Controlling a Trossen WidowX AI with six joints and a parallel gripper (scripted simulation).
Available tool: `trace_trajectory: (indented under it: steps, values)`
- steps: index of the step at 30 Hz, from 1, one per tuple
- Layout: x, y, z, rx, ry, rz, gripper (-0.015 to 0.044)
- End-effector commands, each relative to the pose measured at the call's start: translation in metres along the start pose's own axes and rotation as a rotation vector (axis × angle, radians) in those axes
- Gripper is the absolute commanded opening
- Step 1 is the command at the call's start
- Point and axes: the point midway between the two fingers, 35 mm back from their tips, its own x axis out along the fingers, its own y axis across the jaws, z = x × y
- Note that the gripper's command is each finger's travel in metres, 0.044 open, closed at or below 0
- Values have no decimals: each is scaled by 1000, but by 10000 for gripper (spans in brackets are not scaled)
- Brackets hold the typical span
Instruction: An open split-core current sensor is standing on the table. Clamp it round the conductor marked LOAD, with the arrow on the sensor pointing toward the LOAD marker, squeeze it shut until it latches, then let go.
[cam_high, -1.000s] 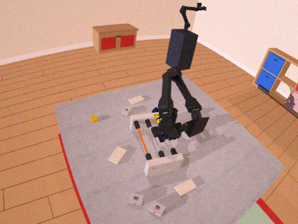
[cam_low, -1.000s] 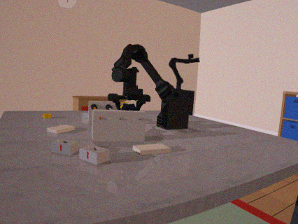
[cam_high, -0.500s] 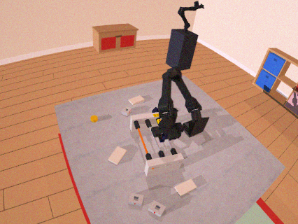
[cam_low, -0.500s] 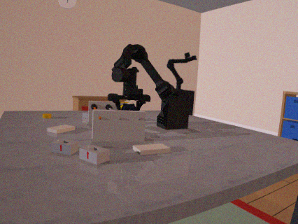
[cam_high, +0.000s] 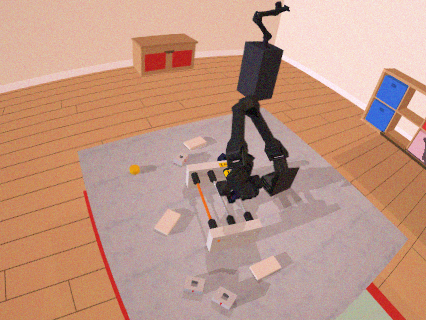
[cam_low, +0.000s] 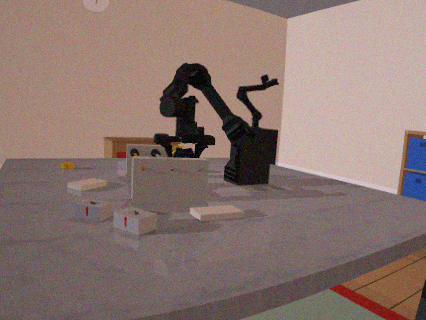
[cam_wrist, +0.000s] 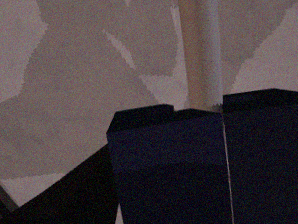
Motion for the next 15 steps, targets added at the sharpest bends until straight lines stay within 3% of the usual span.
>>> trace_trajectory:
  steps: [1,7,11,15]
  values:
    - [0,0,0,1,0,-1,289]
    - [-4,0,1,1,-5,-41,440]
    - [-22,3,6,8,-29,-233,440]
    - [-19,3,6,8,-29,-231,440]
